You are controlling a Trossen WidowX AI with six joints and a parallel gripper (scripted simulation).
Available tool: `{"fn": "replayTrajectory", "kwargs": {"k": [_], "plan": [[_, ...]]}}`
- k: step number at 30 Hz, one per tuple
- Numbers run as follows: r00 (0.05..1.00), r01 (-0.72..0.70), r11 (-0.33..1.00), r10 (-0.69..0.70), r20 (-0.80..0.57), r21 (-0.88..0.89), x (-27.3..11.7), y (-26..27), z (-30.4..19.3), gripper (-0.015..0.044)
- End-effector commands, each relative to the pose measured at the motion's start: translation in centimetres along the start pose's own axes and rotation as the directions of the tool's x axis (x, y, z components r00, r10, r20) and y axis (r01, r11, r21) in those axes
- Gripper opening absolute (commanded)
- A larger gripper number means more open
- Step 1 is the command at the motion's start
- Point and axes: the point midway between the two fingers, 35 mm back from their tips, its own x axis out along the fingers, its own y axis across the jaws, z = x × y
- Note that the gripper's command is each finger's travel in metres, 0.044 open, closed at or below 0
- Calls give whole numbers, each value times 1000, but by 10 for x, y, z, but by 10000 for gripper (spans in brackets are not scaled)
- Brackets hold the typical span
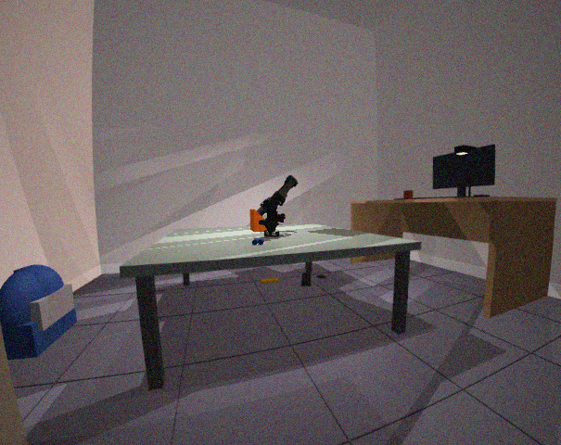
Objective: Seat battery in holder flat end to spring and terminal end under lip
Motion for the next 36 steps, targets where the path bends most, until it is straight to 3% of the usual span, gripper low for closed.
{"fn": "replayTrajectory", "kwargs": {"k": [1,36], "plan": [[999,-2,1000,2,33,-10,0,1,3,82],[998,7,1000,-6,61,-9,2,2,-13,82]]}}
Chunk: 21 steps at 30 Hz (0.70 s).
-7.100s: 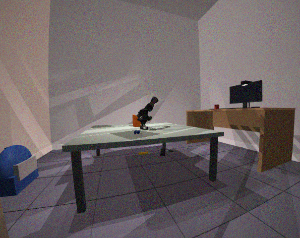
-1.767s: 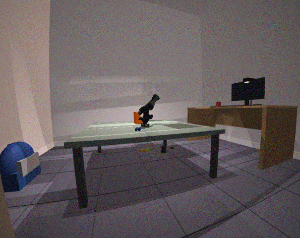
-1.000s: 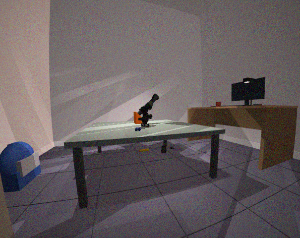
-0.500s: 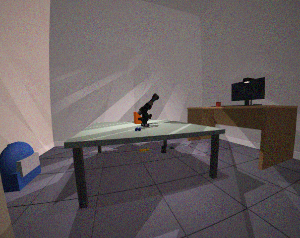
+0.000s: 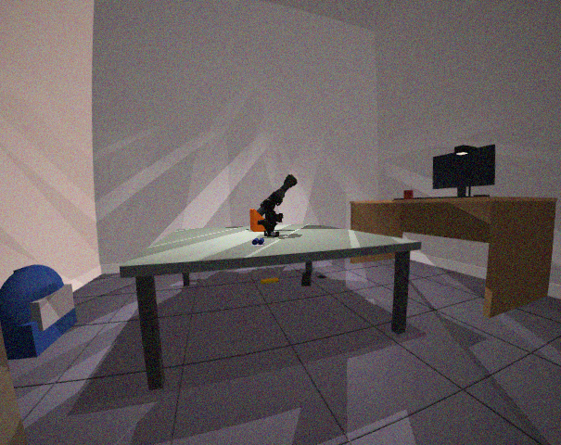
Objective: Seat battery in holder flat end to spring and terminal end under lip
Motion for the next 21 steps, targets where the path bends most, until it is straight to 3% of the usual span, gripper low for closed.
{"fn": "replayTrajectory", "kwargs": {"k": [1,5,9,21], "plan": [[1000,-1,1000,1,1,0,0,0,-1,82],[1000,0,1000,0,1,0,0,0,-1,82],[1000,0,1000,0,1,0,0,0,-1,184],[1000,0,1000,0,0,0,-15,0,0,184]]}}
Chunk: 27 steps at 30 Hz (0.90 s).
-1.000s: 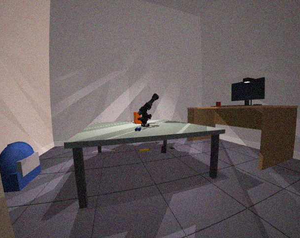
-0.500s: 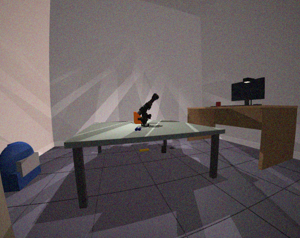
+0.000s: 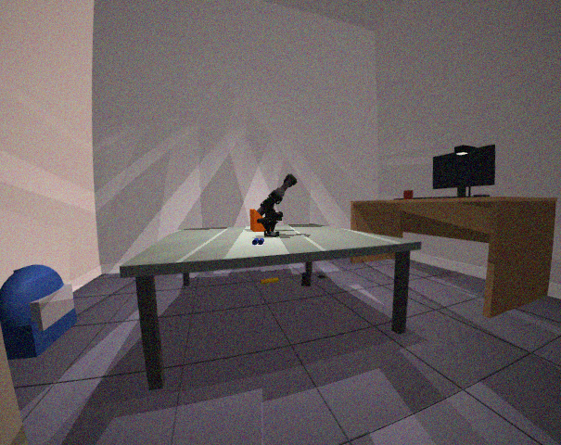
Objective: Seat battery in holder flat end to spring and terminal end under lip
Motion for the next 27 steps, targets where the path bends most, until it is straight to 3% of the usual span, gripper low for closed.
{"fn": "replayTrajectory", "kwargs": {"k": [1,3,13,27], "plan": [[1000,9,1000,-9,3,-8,-5,-2,3,184],[1000,9,1000,-9,3,-8,-5,-2,3,184],[1000,12,1000,-12,1,-8,-79,1,2,440],[1000,11,1000,-11,1,-8,-81,2,1,440]]}}
